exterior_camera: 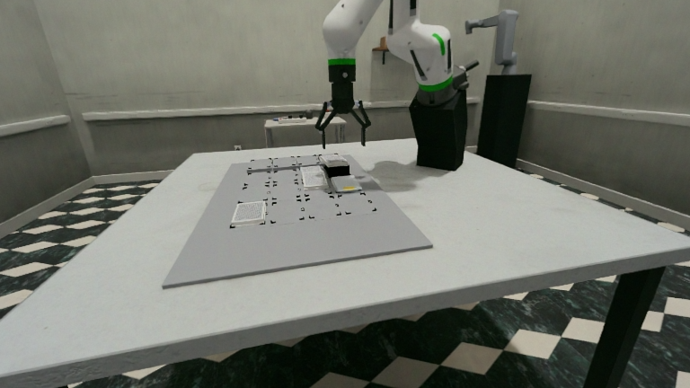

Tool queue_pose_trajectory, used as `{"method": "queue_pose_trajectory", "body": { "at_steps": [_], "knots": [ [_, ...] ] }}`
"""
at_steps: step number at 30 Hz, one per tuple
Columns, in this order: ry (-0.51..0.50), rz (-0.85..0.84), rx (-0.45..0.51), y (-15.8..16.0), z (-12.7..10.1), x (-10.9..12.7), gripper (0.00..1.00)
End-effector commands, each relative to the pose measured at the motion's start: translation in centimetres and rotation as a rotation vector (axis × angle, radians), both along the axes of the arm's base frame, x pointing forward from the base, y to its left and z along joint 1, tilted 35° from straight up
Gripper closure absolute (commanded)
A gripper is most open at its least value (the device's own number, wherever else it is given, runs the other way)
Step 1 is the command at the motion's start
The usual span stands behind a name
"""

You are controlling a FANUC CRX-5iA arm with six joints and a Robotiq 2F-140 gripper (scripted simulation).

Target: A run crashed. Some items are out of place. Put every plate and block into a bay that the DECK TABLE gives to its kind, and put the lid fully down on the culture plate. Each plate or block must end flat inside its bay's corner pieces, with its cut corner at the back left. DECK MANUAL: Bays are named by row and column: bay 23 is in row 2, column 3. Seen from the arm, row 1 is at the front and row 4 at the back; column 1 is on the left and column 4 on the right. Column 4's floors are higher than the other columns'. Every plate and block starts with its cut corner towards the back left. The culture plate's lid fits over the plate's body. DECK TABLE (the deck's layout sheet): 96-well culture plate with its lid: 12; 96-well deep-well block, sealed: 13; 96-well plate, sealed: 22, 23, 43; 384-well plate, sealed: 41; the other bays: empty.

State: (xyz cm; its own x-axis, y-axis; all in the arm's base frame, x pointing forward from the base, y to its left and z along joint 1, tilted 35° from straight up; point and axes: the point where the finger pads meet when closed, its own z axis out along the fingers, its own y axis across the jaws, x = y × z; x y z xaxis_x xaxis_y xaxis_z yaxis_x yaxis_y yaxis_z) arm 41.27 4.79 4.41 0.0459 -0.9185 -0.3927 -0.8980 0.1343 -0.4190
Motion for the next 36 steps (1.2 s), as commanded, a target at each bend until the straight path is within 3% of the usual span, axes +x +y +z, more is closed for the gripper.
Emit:
{"method": "queue_pose_trajectory", "body": {
  "at_steps": [1, 36],
  "knots": [
    [-0.001, 0.000, 0.000, 0.0, 0.0, 0.0, 0.00],
    [-0.001, 0.000, -0.001, -10.3, -4.3, 0.5, 0.00]
  ]
}}
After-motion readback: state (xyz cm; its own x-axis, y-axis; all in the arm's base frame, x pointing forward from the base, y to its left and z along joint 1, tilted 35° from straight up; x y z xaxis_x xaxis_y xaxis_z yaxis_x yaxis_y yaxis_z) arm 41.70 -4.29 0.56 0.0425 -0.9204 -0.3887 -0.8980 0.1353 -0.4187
